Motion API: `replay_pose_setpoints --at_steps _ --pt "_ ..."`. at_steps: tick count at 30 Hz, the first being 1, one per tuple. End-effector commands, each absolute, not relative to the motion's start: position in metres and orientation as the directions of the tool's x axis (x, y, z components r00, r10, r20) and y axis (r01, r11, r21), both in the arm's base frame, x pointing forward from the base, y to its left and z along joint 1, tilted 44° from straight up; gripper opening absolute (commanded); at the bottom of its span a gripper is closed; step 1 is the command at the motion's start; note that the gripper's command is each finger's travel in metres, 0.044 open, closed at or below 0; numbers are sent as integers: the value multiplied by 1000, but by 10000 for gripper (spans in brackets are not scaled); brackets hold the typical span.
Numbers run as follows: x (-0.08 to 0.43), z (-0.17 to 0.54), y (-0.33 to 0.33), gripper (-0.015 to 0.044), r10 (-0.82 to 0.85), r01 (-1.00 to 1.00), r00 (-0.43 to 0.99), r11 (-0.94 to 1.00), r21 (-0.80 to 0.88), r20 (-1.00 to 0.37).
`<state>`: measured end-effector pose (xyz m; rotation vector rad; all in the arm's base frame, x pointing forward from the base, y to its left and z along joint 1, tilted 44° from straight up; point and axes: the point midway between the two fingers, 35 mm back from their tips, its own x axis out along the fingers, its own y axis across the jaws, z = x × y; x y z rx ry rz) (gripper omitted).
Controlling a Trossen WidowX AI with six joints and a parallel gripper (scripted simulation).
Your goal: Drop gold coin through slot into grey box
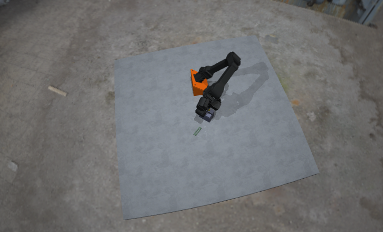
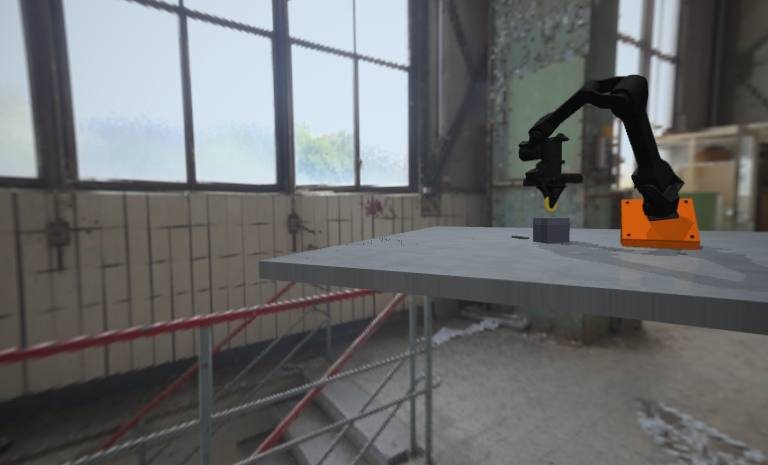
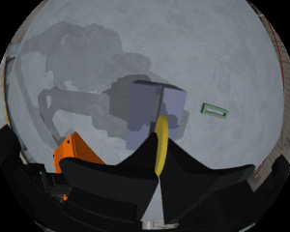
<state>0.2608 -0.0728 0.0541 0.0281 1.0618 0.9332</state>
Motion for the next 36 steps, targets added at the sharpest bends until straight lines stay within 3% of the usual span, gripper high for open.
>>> replay_pose_setpoints --at_steps 1,36 --pt "258 54 -70 0 666 -633 158 635 443 -729" --pt "259 47 -65 0 664 -633 157 636 442 -731"
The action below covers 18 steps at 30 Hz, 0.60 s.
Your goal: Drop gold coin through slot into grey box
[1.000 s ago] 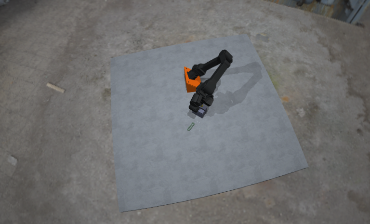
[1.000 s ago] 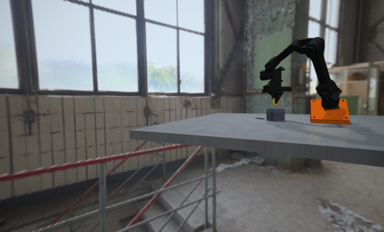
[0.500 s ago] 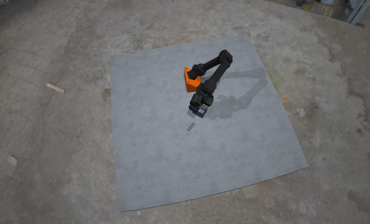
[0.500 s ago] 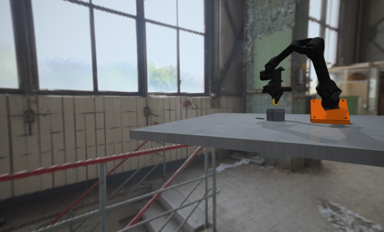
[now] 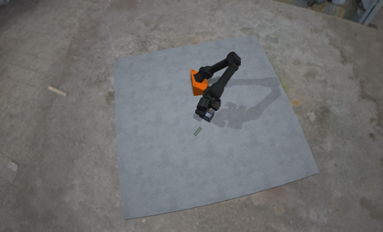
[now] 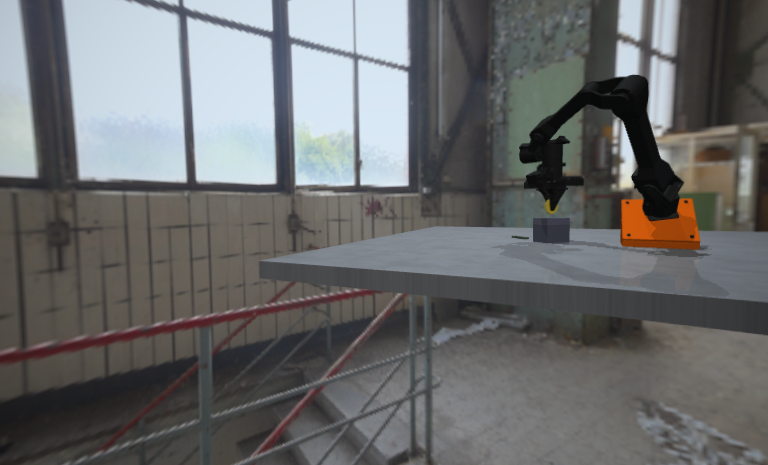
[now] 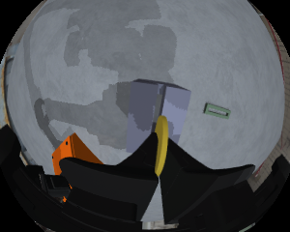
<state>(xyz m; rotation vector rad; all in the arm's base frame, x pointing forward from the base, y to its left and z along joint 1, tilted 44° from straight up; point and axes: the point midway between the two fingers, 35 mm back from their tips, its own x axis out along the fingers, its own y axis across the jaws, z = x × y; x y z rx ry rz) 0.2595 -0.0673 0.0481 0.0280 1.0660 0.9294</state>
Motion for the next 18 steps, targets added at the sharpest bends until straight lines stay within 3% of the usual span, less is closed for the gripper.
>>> replay_pose_setpoints --at_steps 1,18 --pt "259 47 -65 0 664 -633 157 636 442 -731" --pt "261 42 -61 0 665 -633 158 636 442 -730"
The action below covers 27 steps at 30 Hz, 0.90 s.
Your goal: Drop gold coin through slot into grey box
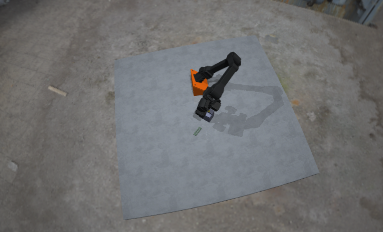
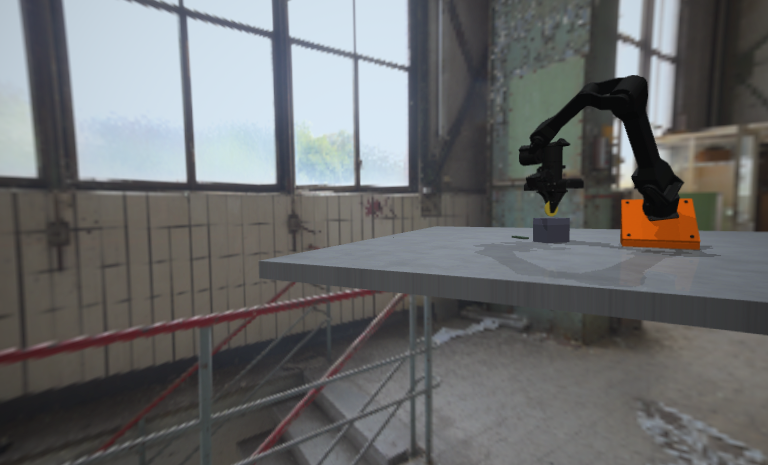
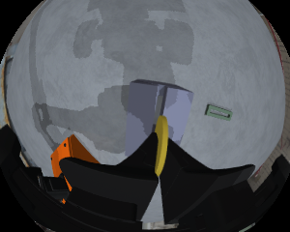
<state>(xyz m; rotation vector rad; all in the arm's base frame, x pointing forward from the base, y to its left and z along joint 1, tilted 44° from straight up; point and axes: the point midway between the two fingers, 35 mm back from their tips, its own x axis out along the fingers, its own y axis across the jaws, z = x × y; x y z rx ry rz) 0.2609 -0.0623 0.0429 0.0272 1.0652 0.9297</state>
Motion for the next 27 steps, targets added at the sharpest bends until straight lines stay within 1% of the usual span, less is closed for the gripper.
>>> replay_pose_setpoints --at_steps 1,6,12,21,27 --pt "261 41 -60 0 665 -633 158 636 442 -730" --pt "261 40 -59 0 665 -633 158 636 442 -730" --pt "261 41 -61 157 662 -637 156 635 437 -733" --pt "261 41 -61 161 662 -637 156 635 437 -733" --pt "258 53 -72 318 661 -636 156 635 438 -734"
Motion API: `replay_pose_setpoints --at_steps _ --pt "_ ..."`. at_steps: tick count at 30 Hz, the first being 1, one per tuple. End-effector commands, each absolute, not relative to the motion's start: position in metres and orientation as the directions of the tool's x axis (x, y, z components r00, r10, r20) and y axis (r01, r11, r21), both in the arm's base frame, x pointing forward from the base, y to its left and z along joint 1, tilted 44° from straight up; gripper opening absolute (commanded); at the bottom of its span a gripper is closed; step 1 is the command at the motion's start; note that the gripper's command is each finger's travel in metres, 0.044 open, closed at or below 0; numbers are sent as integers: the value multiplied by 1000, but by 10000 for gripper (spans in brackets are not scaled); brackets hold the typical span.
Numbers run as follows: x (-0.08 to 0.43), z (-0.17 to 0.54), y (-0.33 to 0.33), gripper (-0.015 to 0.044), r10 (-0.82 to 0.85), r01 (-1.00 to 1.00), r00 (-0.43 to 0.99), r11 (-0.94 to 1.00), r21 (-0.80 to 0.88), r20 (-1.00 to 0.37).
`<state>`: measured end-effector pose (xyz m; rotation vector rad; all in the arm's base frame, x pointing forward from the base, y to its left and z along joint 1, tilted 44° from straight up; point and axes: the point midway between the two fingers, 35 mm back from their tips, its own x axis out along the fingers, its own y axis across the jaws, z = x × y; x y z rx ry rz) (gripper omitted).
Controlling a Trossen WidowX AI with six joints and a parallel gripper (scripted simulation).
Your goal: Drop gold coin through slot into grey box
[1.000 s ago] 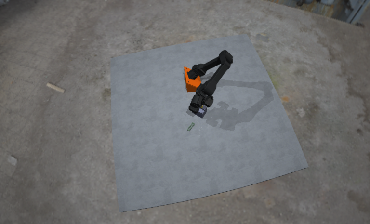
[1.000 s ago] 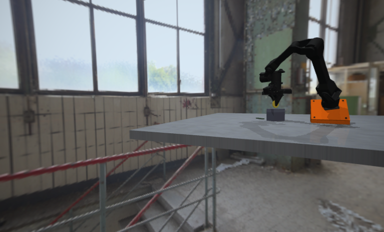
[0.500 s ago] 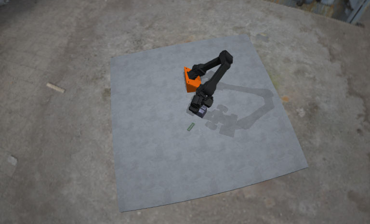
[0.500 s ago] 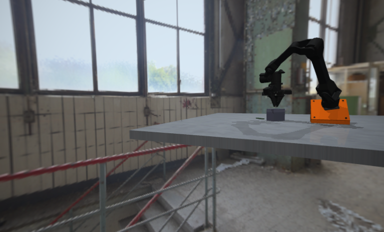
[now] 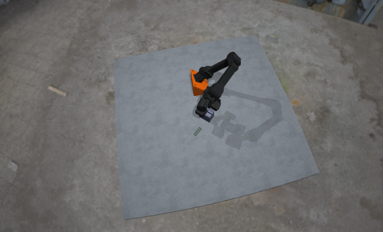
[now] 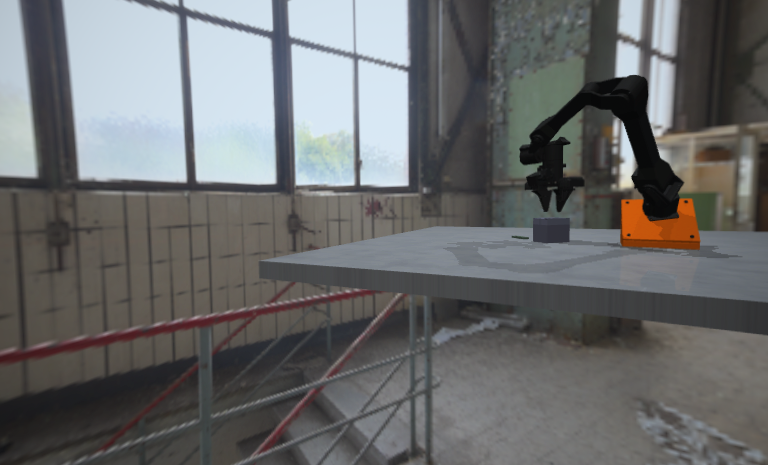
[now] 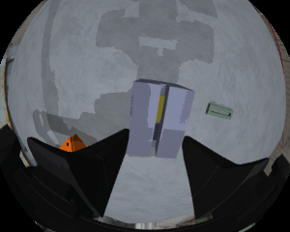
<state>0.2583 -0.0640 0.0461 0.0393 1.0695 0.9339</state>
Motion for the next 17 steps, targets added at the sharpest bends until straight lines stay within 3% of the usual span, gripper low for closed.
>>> replay_pose_setpoints --at_steps 1,5,17 --pt "258 54 -73 344 661 -636 156 635 438 -734" --pt "254 69 -86 440 664 -634 155 635 442 -732" --pt "248 85 -98 440 668 -632 154 633 446 -728"
